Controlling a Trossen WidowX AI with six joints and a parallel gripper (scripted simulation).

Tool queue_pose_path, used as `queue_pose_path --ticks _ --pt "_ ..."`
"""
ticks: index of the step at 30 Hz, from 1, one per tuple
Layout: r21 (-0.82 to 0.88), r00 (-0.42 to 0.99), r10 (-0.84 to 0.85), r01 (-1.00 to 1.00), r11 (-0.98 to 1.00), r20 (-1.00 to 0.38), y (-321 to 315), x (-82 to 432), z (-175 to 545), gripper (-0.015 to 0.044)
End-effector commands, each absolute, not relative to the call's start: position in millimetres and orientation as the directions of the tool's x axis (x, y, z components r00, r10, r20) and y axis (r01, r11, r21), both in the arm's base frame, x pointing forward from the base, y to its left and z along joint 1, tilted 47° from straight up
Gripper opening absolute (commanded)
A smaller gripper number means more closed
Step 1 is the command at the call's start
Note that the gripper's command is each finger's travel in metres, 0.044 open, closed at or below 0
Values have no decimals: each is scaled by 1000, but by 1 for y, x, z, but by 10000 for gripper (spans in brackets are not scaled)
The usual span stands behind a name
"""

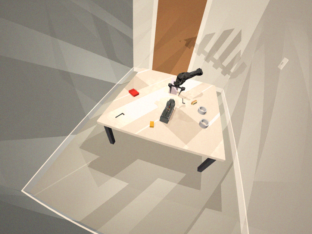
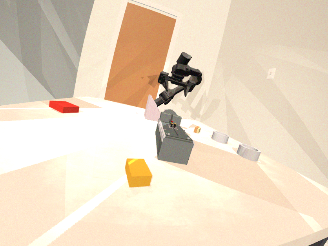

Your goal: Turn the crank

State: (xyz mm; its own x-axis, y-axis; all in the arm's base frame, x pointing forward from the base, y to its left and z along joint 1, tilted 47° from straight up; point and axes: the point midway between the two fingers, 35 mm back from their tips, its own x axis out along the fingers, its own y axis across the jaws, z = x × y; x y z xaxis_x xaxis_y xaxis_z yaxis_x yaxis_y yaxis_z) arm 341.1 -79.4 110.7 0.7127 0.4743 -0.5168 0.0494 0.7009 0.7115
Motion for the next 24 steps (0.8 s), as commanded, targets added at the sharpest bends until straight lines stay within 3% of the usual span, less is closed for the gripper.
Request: queue_pose_path --ticks 1,7,24 --pt "714 719 452 89 694 -528 -75 324 111 440" --pt "719 726 428 130 682 -538 -68 304 109 440" --pt "714 721 427 133 687 -546 -19 312 57 440"
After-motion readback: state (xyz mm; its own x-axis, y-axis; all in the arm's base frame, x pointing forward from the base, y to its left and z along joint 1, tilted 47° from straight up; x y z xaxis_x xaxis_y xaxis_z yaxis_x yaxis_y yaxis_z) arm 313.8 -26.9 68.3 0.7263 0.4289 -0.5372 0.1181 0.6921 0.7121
